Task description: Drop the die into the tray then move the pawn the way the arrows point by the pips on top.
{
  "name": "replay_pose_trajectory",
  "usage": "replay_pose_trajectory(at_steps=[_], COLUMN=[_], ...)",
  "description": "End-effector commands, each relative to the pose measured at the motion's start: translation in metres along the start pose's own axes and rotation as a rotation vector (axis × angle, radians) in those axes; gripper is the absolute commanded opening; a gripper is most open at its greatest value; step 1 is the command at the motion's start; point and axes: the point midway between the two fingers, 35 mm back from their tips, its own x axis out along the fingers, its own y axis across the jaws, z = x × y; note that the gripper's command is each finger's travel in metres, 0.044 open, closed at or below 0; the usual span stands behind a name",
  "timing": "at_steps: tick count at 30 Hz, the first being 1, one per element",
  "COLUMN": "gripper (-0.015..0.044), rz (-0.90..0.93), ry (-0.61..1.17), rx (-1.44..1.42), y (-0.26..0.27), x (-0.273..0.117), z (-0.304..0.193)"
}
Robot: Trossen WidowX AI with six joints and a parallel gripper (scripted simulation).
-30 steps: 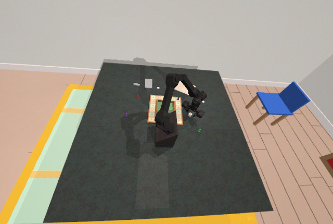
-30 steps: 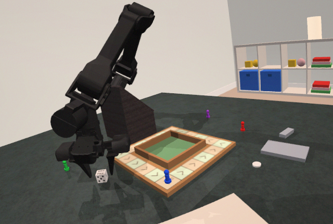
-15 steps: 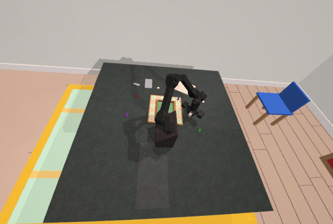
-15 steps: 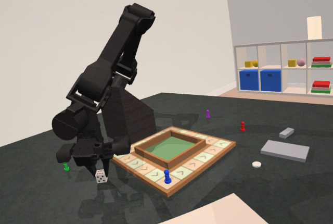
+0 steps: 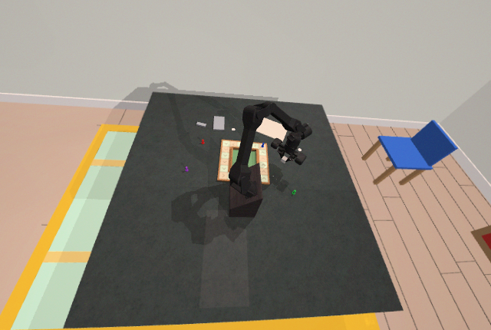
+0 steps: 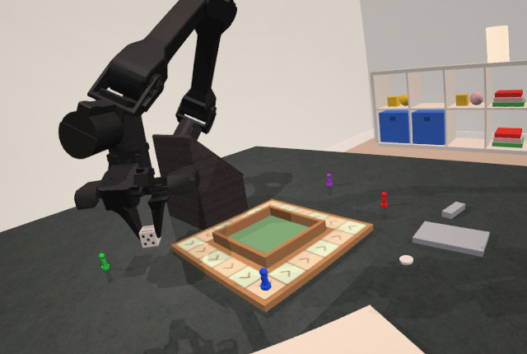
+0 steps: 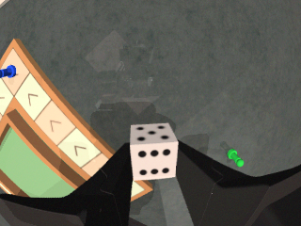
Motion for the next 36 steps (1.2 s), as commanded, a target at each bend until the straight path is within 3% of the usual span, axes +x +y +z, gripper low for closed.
replay_pose_trajectory(at_steps=[1, 7, 36], gripper=[0.0, 0.0, 0.0], rz=[-0.003, -0.004, -0.009], ry=[-0.001, -0.002, -0.026], rx=[-0.006, 0.007, 0.589], y=[0.0, 0.004, 0.137], x=[-0.033, -0.039, -0.016], z=[-0.002, -0.003, -0.048])
